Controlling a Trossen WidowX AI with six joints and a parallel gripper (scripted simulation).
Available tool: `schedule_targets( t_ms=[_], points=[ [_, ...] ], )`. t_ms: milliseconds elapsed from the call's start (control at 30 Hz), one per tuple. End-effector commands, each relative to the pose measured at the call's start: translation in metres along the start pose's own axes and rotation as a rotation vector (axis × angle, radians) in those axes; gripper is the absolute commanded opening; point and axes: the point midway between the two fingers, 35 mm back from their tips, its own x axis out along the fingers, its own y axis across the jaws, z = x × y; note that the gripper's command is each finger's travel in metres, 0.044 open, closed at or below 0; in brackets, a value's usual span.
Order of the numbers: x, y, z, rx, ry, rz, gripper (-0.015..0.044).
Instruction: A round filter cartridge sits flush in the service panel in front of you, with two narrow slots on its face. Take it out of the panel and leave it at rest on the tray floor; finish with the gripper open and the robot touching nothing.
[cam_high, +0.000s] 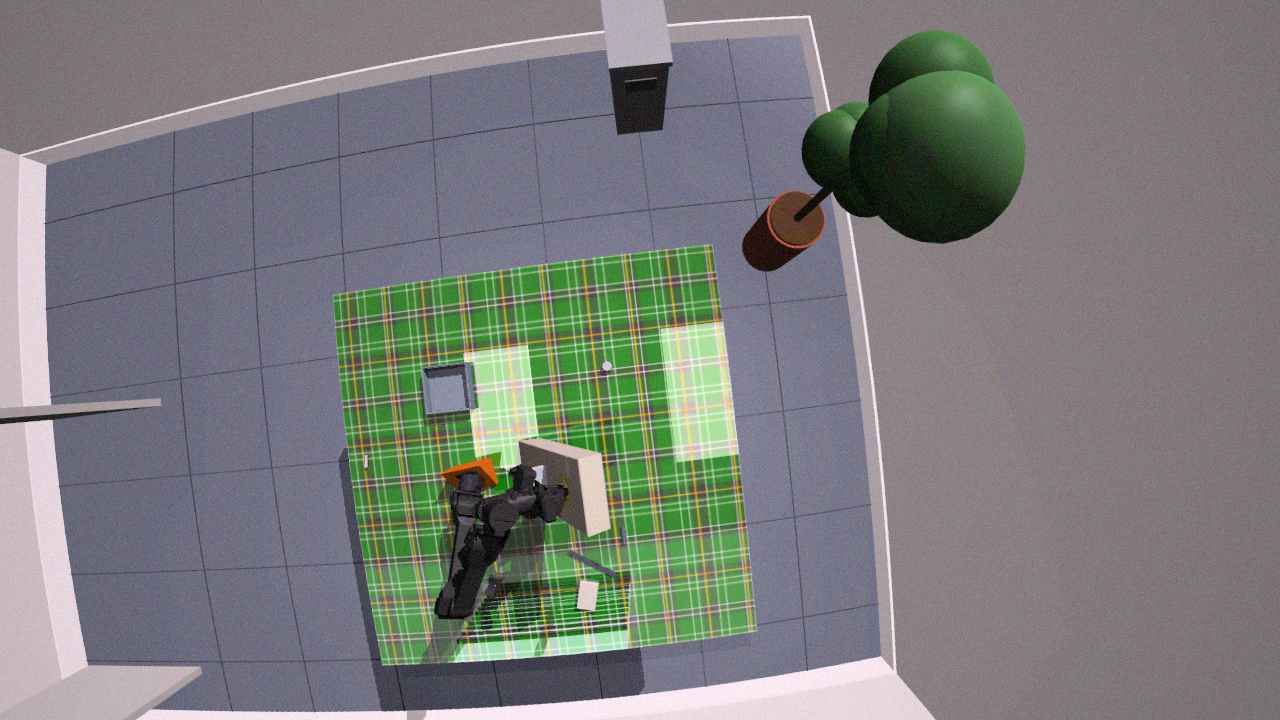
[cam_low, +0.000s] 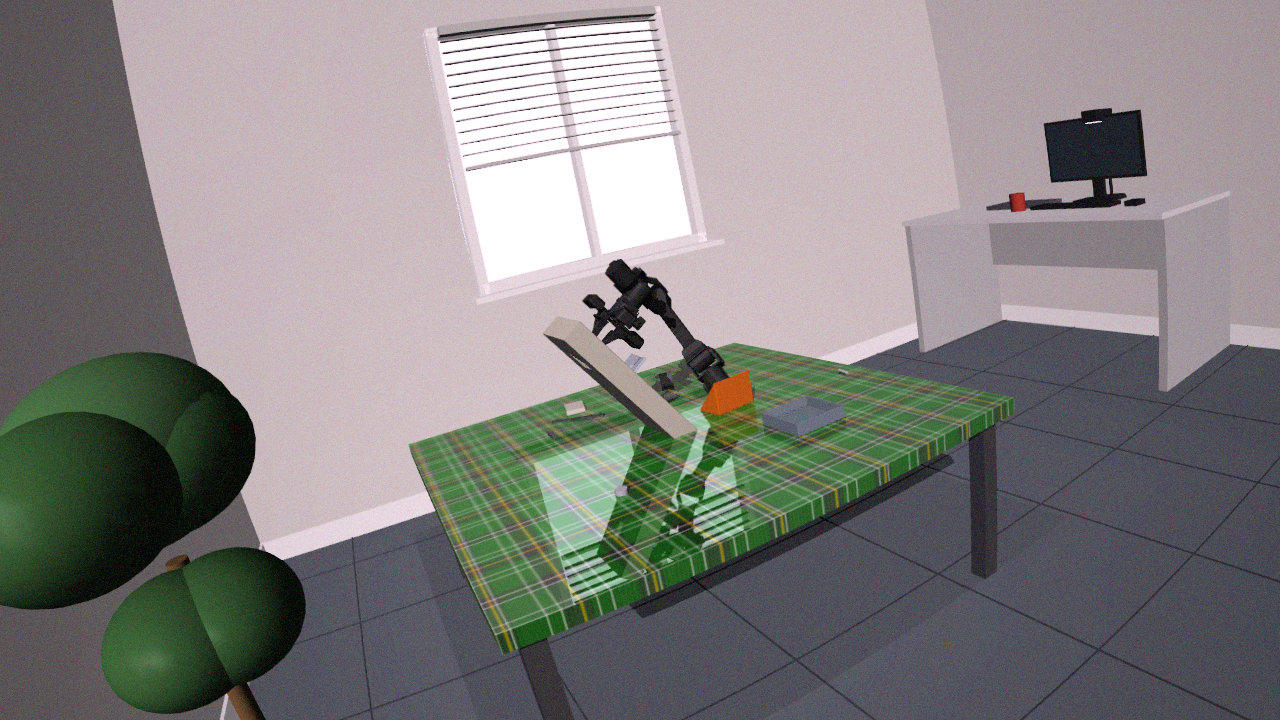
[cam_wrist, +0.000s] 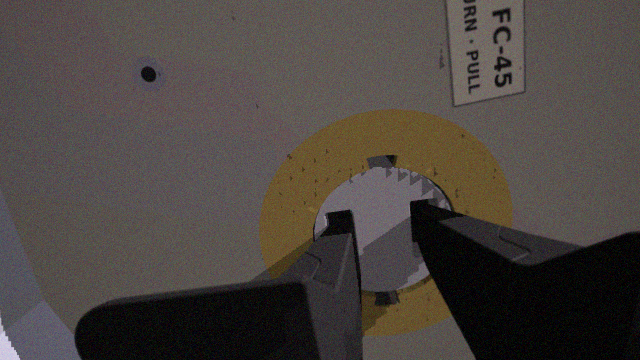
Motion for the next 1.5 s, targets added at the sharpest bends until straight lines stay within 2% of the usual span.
schedule_targets(
  t_ms=[0, 100, 400, 467, 567, 1467],
  points=[
    [0.0061, 0.0007, -0.0007, 0.006, -0.003, 0.011, 0.0102],
    [0.0064, 0.0007, -0.0007, 0.006, -0.003, 0.011, 0.0102],
    [0.0001, -0.0001, 0.0000, -0.001, 0.000, -0.001, 0.0041],
    [0.0001, -0.0001, 0.0000, -0.001, 0.000, -0.001, 0.0000],
    [0.0012, 0.0001, -0.0001, 0.017, 0.000, 0.001, 0.0000],
    [0.0069, 0.0007, -0.0007, 0.931, 0.003, 0.011, 0.0000]
  ],
)
